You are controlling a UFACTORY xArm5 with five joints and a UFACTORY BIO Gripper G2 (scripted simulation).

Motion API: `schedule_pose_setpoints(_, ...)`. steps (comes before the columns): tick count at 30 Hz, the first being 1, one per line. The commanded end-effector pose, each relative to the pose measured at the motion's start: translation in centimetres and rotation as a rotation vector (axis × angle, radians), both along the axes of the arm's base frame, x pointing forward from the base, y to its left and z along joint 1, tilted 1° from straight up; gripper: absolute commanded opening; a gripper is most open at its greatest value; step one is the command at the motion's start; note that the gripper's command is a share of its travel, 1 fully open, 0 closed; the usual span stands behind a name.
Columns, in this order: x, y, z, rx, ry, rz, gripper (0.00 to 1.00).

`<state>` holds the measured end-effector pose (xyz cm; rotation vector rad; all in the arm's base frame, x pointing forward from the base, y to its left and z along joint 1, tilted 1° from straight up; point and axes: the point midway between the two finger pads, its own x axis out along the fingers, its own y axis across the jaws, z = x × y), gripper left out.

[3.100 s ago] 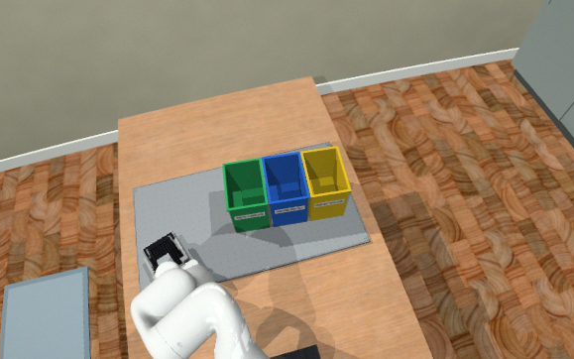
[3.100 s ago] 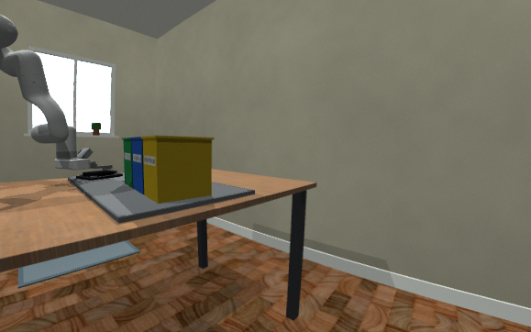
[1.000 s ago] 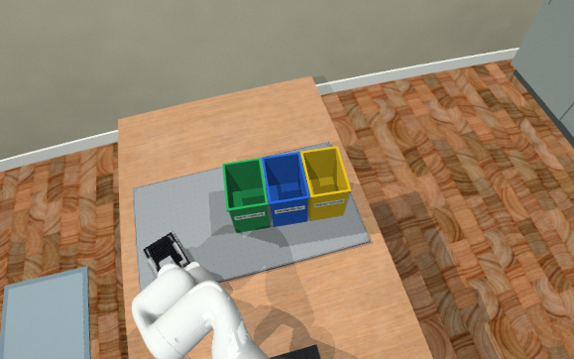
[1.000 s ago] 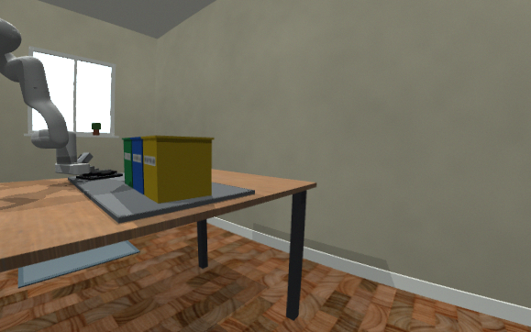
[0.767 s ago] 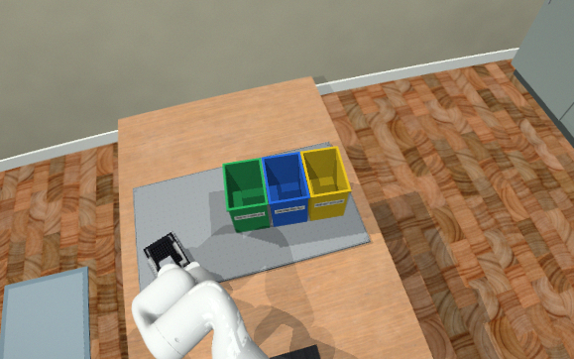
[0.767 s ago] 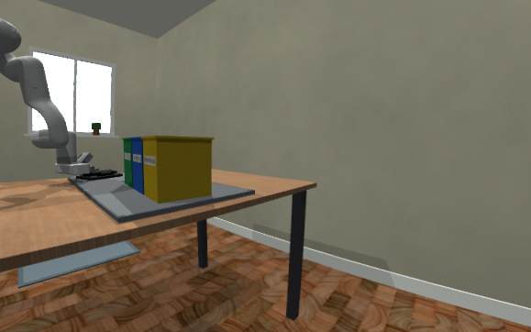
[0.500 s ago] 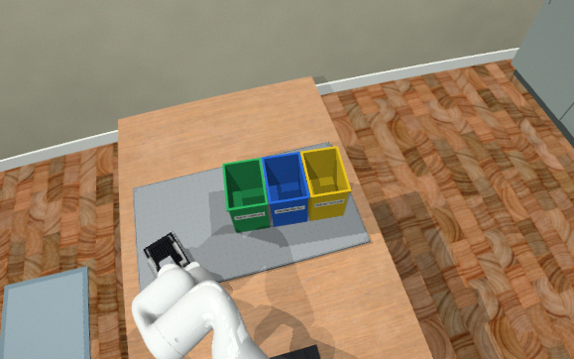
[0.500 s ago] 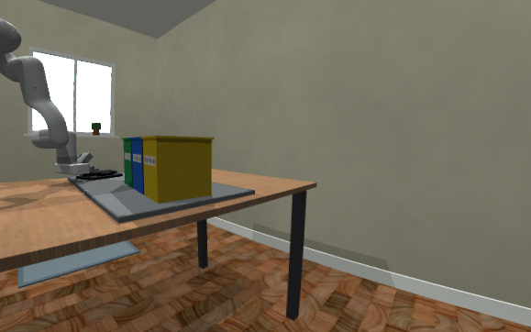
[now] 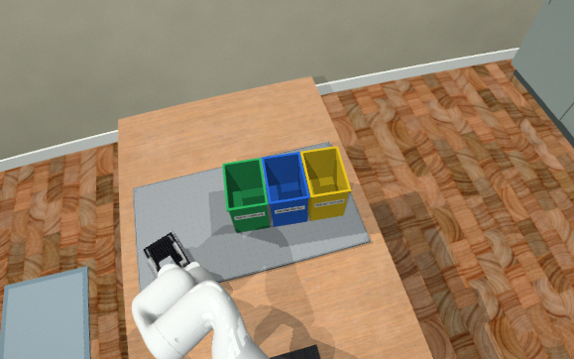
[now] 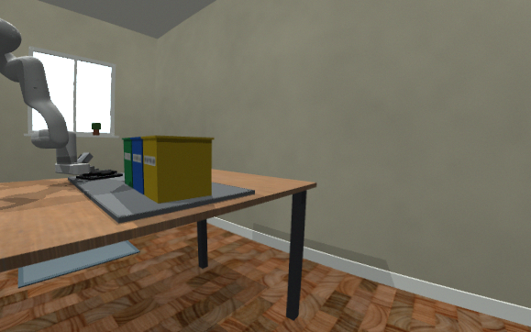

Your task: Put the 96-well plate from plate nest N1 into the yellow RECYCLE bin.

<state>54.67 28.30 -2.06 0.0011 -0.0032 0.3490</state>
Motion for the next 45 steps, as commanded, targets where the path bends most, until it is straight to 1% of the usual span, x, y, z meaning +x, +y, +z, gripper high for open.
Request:
schedule_pose_setpoints(1,0.1,0.1,0.2,0.009,0.001,0.0,0.0)
schedule_pose_setpoints(10,0.1,0.1,0.2,0.009,0.001,0.0,0.0)
schedule_pose_setpoints(45,0.1,0.0,2.2,0.009,0.001,0.0,0.0)
